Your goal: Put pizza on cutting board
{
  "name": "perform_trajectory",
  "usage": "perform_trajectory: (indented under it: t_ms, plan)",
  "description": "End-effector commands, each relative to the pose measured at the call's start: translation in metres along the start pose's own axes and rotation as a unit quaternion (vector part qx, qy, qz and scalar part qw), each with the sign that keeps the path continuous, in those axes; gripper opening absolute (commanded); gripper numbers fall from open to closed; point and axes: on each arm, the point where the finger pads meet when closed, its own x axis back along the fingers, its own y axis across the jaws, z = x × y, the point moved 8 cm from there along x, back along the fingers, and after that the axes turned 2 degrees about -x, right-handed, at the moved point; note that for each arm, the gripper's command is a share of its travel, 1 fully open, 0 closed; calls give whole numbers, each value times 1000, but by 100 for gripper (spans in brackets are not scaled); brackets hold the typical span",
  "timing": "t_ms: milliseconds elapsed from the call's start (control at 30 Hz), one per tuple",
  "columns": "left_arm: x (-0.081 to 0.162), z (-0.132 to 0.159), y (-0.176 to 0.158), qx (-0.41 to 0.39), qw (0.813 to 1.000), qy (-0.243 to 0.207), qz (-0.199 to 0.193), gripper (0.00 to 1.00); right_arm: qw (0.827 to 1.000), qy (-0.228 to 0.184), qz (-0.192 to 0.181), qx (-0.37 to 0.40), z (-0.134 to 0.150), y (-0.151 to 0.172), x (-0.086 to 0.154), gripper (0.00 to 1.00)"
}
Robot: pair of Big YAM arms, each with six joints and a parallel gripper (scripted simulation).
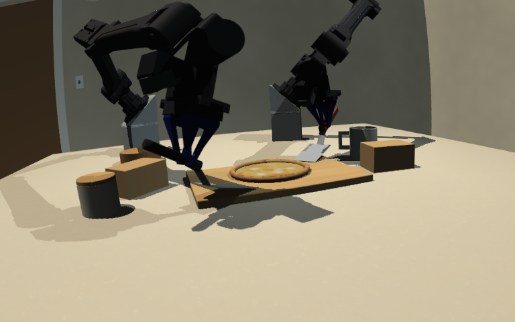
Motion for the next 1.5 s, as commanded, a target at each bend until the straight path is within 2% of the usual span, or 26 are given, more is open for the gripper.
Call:
perform_trajectory:
  t_ms: [0, 33, 167, 200, 233, 300, 400, 600, 733, 800, 867, 967, 1000, 1033, 1067, 1100, 1133, 1300, 1333, 1367, 1467]
  plan:
    - [9, 6, 8, 7, 1000, -15, -7, 6, 999, -6, -12, -30, -36, 2, 11, 6]
    - [16, 1, 0, -2, 1000, -21, -11, 6, 999, -6, -12, -29, -35, 2, 11, 6]
    - [9, -6, -6, -9, 1000, -14, -8, 6, 999, -6, -12, -30, -35, 2, 11, 6]
    - [11, -1, 1, 0, 1000, -14, -7, 6, 999, -8, -18, -28, -31, 5, 20, 6]
    - [32, 1, 11, 22, 999, -25, -11, 6, 999, -12, -39, -33, -25, 13, 62, 6]
    - [41, 3, 11, 22, 999, -27, -12, 6, 998, -14, -41, -35, -31, 12, 73, 6]
    - [53, 4, 11, 21, 999, -26, -12, 6, 999, -11, -32, -20, -12, 18, 74, 6]
    - [69, 11, 12, 23, 999, -28, -12, 6, 999, -11, -32, -19, -16, 17, 92, 6]
    - [61, 13, 5, 10, 1000, -19, -8, 6, 999, -12, -33, -12, -17, 17, 95, 6]
    - [82, 15, 10, 25, 999, -28, -11, 6, 999, -12, -36, -19, -20, 16, 108, 6]
    - [91, 17, 10, 24, 999, -30, -12, 6, 998, -12, -47, -35, -45, 6, 127, 6]
    - [103, 19, 11, 23, 999, -30, -12, 6, 998, -12, -44, -33, -45, 5, 138, 6]
    - [102, 16, 12, 19, 999, -38, -16, 6, 998, -13, -48, -29, -48, 5, 137, 6]
    - [95, 14, 13, 21, 999, -31, -13, 6, 998, -12, -46, -28, -43, 5, 133, 6]
    - [83, 18, 13, 13, 1000, -27, -9, 6, 999, -11, -37, -9, -37, 3, 118, 6]
    - [73, 21, 8, 15, 1000, -14, -5, 6, 999, -10, -37, -25, -38, 3, 119, 6]
    - [69, 19, 3, 8, 1000, -6, -4, 6, 999, -9, -31, -25, -37, 5, 109, 6]
    - [80, 13, 5, 11, 1000, -19, -8, 6, 999, -9, -29, -22, -35, 4, 108, 6]
    - [84, 15, 5, 9, 1000, -22, -10, 6, 999, -9, -29, -25, -43, 4, 105, 6]
    - [87, 12, 3, 9, 1000, -26, -12, 6, 999, -11, -38, -34, -48, 5, 116, 6]
    - [87, 12, 4, 10, 1000, -26, -12, 6, 999, -11, -38, -34, -48, 5, 116, 6]
